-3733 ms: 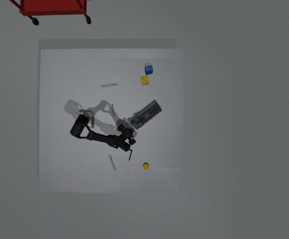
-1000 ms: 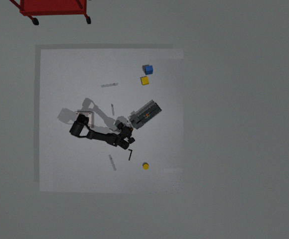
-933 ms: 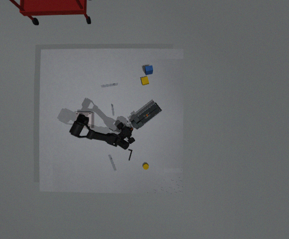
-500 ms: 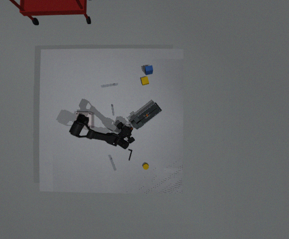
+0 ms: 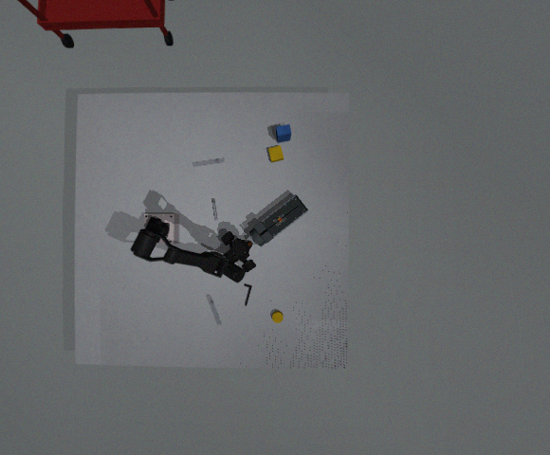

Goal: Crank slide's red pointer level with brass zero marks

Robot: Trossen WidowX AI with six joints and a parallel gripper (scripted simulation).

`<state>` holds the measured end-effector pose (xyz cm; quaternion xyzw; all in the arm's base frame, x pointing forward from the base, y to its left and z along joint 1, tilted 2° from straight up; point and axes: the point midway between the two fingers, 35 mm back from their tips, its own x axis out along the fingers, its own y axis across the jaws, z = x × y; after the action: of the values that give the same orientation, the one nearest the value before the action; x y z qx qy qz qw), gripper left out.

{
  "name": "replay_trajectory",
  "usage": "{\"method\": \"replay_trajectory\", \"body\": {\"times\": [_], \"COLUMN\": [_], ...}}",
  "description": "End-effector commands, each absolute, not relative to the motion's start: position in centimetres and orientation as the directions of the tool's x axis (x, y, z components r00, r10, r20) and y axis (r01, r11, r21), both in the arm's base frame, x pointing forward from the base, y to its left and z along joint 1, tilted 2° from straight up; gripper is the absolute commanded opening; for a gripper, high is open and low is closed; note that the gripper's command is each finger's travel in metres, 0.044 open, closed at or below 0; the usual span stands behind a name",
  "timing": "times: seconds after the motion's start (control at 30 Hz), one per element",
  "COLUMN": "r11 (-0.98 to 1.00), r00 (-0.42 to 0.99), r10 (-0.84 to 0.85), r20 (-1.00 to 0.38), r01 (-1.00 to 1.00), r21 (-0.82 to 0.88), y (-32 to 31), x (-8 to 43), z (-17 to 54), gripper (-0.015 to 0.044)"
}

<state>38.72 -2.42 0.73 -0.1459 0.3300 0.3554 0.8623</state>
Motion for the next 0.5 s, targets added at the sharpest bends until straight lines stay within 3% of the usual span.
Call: {"method": "replay_trajectory", "body": {"times": [0.0, 0.47], "r11": [0.699, 0.699], "r00": [0.516, 0.516], "r10": [0.530, 0.530], "r20": [-0.673, -0.673], "r01": [-0.715, -0.715], "r21": [0.001, 0.002], "y": [-1.76, -1.25], "x": [38.04, 37.50], "z": [0.68, 1.00], "gripper": [0.0000, 0.0000]}}
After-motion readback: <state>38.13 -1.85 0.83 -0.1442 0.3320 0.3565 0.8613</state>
